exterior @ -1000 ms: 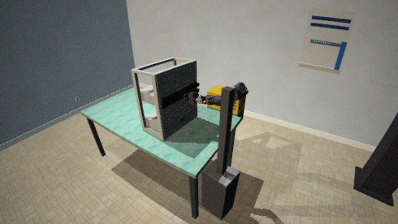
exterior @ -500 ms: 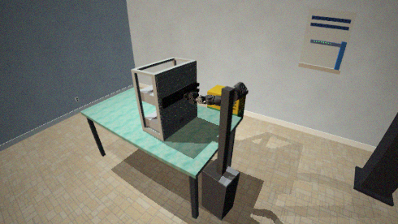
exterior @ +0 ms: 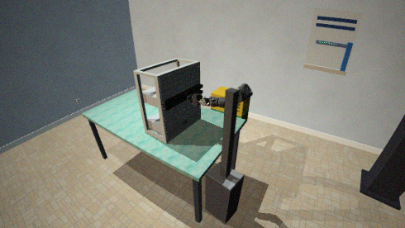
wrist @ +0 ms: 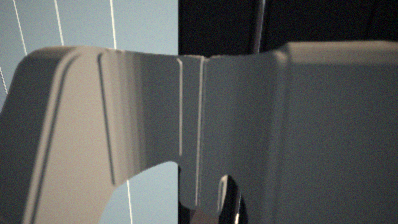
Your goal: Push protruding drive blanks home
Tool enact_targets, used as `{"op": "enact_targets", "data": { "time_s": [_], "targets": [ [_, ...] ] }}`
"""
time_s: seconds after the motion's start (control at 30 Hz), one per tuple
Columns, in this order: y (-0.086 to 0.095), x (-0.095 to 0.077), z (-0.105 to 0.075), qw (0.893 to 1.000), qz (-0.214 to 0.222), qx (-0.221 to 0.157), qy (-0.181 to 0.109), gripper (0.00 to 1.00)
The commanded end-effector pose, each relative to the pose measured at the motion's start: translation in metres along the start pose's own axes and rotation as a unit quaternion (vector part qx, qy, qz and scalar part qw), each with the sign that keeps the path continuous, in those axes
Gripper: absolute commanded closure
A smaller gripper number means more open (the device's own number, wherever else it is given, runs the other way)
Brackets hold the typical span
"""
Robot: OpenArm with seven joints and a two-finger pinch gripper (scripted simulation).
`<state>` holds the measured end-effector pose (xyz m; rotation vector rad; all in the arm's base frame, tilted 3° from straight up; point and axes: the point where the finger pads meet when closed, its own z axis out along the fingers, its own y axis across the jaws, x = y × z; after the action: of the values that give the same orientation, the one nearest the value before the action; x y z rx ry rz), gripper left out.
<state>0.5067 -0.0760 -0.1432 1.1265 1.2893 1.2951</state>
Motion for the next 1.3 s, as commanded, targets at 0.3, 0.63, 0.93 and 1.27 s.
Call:
{"op": "enact_targets", "data": {
  "time_s": [0.3, 0.63, 0.93, 1.27],
  "targets": [
    [0.012, 0.002, 0.004, 1.000, 0.002, -0.013, 0.003, 1.00],
    [0.012, 0.002, 0.004, 1.000, 0.002, -0.013, 0.003, 1.00],
    [0.014, 0.003, 0.002, 1.000, 0.002, -0.017, 0.004, 1.00],
    [0.013, 0.003, -0.024, 1.000, 0.002, -0.017, 0.004, 1.00]
  ]
}}
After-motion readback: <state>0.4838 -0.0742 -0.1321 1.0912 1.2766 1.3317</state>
